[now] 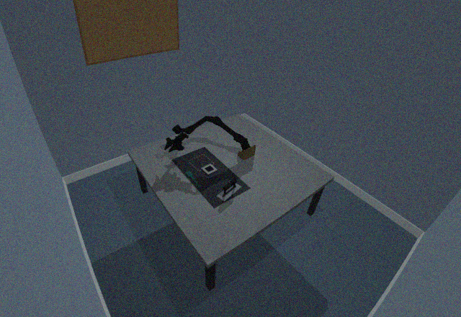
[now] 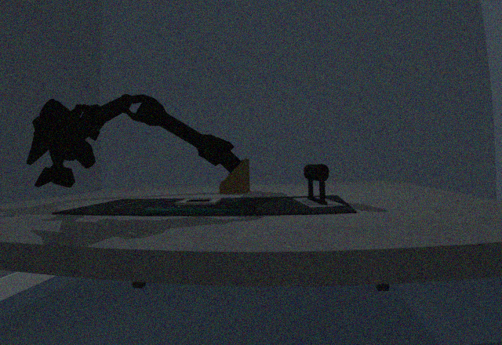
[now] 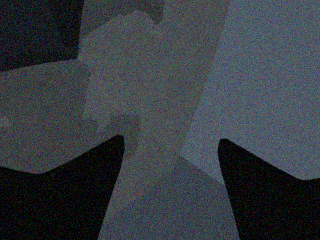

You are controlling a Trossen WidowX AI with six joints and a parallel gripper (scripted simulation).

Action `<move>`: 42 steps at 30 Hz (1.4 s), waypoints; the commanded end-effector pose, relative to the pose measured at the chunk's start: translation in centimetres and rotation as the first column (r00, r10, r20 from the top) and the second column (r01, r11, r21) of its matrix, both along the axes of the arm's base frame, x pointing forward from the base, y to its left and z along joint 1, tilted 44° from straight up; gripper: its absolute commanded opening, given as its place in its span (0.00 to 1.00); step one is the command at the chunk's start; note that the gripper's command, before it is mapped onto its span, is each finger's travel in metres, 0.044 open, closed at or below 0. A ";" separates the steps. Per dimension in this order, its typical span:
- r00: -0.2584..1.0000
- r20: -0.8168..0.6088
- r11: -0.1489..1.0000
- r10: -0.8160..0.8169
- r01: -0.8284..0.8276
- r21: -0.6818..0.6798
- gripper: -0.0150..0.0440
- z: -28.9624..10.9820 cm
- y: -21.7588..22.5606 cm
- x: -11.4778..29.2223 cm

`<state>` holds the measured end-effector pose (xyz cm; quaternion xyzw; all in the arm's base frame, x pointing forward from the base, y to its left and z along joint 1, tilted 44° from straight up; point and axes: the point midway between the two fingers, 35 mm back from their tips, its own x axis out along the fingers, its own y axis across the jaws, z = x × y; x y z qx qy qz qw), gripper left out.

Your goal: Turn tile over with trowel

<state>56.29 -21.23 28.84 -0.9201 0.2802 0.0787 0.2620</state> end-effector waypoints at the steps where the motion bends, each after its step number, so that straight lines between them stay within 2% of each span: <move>1: 0.992 -0.103 0.997 0.068 -0.065 0.036 0.76 -3.9 2.9 1.1; 7: 0.973 -0.191 0.990 0.129 -0.118 0.072 0.76 -7.2 5.8 1.8; 12: 0.922 -0.308 0.972 0.234 -0.212 0.103 0.76 -11.5 9.9 2.5; 18: 0.824 -0.440 0.934 0.357 -0.321 0.156 0.76 -16.7 15.3 2.4; 28: 0.644 -0.583 0.864 0.496 -0.436 0.253 0.76 -23.6 22.9 0.5; 42: 0.220 -0.744 0.702 0.631 -0.571 0.427 0.76 -33.2 33.1 -6.0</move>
